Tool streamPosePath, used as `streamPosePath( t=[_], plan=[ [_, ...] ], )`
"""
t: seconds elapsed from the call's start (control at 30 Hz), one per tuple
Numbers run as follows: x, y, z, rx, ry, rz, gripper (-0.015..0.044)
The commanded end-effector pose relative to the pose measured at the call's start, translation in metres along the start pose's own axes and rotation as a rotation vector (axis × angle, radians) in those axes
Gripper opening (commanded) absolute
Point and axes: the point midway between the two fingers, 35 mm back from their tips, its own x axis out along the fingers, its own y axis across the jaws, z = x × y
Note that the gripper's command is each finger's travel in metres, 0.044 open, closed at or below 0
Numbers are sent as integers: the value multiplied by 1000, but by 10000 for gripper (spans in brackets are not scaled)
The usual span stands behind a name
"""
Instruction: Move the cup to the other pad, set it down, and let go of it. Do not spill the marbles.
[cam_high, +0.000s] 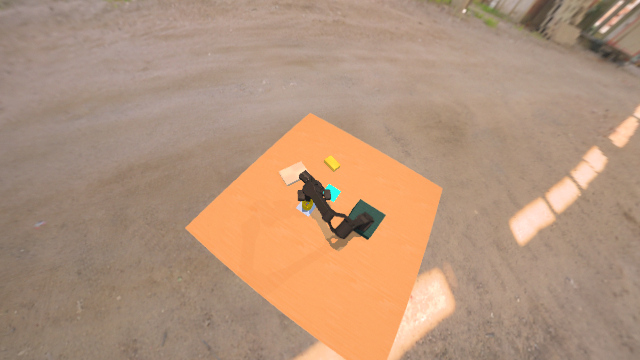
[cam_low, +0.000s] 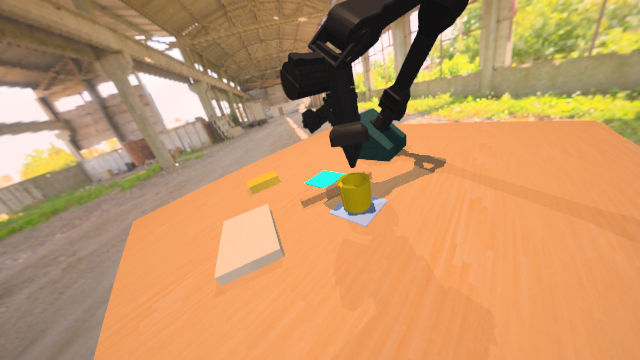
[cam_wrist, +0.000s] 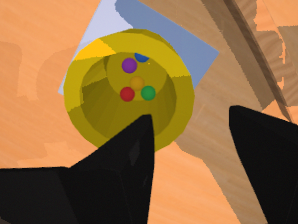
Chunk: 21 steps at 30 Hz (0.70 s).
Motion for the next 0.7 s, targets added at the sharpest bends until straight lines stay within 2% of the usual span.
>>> streamPosePath(
  t=[0.0, 0.67],
  plan=[
    [6, 1, 0, 7, 6, 4, 167],
    [39, 1, 0, 7, 6, 4, 167]
  ],
)
